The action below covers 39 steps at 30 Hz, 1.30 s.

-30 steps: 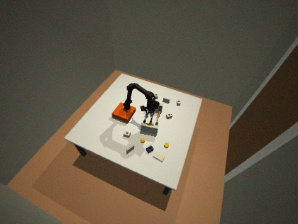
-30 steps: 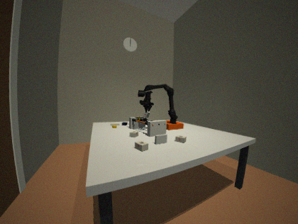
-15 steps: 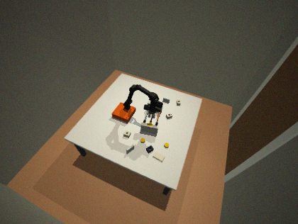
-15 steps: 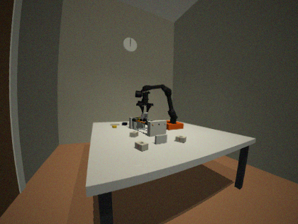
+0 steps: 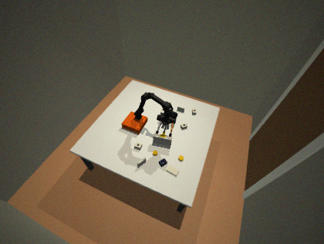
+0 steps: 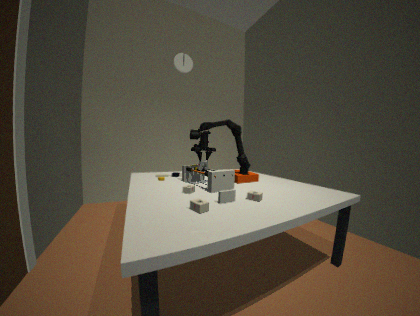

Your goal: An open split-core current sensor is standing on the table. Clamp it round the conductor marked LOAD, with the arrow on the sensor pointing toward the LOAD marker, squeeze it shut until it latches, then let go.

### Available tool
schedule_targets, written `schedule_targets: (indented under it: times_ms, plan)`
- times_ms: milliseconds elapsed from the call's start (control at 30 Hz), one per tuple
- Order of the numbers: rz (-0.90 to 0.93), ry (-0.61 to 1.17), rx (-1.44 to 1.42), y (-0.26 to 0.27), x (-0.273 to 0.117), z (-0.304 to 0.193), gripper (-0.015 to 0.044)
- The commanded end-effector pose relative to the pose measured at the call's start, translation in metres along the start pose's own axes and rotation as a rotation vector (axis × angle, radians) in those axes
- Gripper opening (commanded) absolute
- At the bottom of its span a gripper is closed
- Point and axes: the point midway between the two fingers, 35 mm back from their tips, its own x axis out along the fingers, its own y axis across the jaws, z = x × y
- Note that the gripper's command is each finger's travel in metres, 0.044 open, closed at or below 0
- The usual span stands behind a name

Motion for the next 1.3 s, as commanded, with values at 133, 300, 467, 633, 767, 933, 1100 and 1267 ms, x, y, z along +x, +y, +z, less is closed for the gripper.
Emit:
schedule_targets:
  times_ms: [133, 300, 467, 633, 767, 933, 1100, 1267]
  plan:
    - [-0.004, 0.002, 0.006, 0.000, 0.016, 0.000, 0.0000]
    - [-0.004, 0.002, 0.006, 0.000, 0.024, 0.000, 0.0000]
    - [-0.004, 0.002, 0.006, -0.001, 0.032, 0.000, 0.0000]
    - [-0.004, 0.002, 0.006, -0.001, 0.040, -0.001, 0.0000]
    - [-0.002, 0.001, 0.001, -0.001, 0.037, 0.000, 0.0000]
    - [-0.002, 0.001, 0.001, -0.001, 0.037, 0.000, 0.0000]
    - [-0.002, 0.001, 0.001, -0.001, 0.037, 0.000, 0.0000]
    - [-0.002, 0.001, 0.001, -0.001, 0.037, 0.000, 0.0000]
